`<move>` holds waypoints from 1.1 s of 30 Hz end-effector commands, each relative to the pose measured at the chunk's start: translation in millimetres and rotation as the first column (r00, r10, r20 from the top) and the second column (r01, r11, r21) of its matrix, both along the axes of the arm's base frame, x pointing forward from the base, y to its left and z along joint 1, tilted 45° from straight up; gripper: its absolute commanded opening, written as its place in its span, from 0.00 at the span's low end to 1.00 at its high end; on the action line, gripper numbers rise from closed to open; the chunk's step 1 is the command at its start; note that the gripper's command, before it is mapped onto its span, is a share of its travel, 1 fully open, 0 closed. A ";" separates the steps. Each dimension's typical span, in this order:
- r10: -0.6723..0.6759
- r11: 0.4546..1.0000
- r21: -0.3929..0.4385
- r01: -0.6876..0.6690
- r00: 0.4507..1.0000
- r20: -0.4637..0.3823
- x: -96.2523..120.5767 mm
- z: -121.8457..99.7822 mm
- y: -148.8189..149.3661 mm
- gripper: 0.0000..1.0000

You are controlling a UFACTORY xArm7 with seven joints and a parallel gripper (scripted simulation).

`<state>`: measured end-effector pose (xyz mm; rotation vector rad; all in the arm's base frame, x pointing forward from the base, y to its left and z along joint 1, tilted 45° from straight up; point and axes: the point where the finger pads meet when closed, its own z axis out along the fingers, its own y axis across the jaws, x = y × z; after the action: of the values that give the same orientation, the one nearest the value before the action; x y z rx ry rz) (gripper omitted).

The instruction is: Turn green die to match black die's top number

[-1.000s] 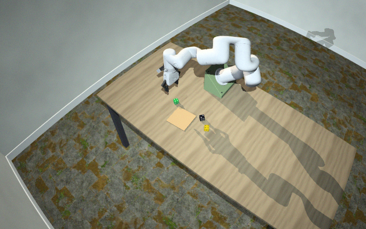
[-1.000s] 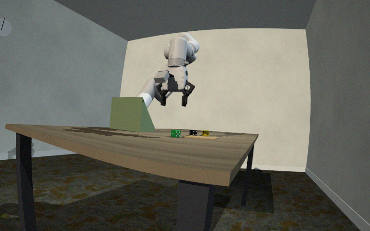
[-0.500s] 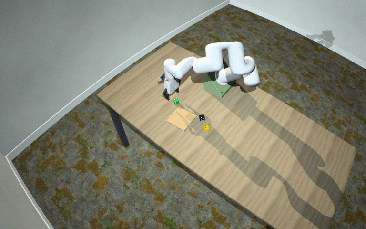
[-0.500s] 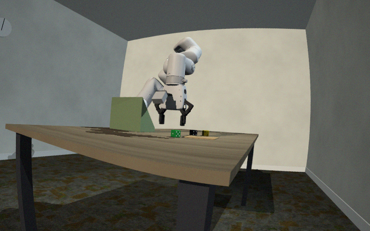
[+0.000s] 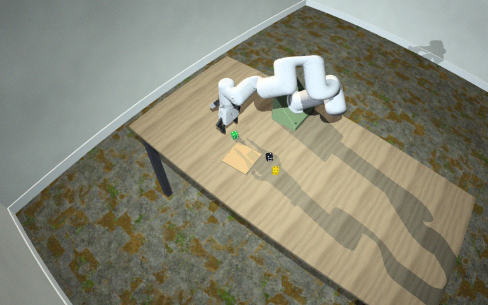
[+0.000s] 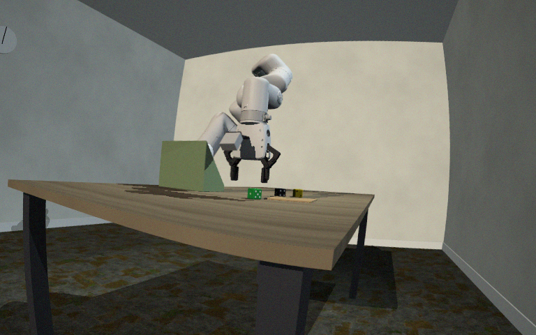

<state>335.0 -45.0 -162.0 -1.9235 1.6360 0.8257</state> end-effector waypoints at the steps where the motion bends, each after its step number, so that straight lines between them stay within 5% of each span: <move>1: -0.002 1.000 -0.003 0.002 1.000 0.002 1.1 0.4 -2.2 1.00; 33: -0.002 1.000 -0.003 0.002 1.000 0.002 -0.3 9.8 7.0 1.00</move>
<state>334.0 -41.0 -158.0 -1.9231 1.6369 0.8263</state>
